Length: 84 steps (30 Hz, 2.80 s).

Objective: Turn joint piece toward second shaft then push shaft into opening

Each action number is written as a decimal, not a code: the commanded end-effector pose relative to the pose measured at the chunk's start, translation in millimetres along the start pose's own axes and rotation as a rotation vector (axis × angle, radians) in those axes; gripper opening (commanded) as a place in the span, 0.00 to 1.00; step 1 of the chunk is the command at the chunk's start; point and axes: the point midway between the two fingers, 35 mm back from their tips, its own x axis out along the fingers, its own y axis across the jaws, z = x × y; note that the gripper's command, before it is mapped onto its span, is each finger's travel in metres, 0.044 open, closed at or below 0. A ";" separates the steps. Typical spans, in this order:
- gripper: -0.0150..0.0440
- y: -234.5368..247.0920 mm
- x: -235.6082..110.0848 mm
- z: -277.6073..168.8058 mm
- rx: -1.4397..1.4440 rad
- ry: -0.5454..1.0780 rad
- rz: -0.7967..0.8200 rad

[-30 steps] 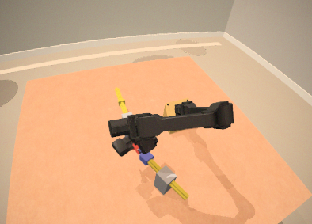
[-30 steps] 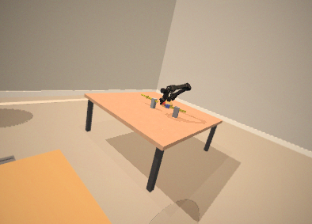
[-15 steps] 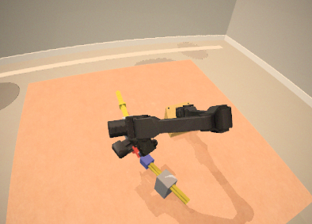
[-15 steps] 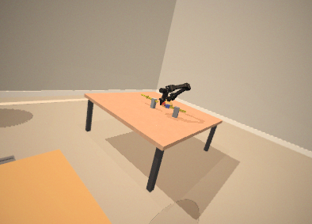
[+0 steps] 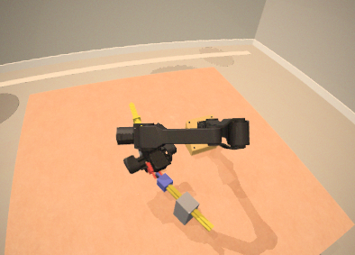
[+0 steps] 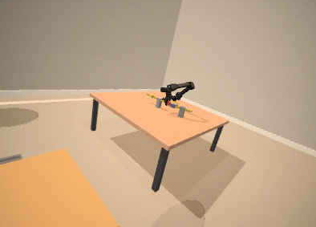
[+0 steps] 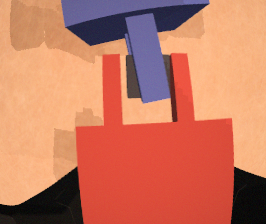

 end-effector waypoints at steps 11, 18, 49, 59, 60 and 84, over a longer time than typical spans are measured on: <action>0.25 4.4 6.6 -1.4 0.090 -0.149 -0.018; 0.25 4.9 7.0 -1.3 0.095 -0.158 -0.021; 0.25 5.0 7.2 -1.4 0.095 -0.159 -0.022; 0.25 5.0 7.2 -1.4 0.095 -0.159 -0.022; 0.25 5.0 7.2 -1.4 0.095 -0.159 -0.022; 0.25 5.0 7.2 -1.3 0.096 -0.160 -0.023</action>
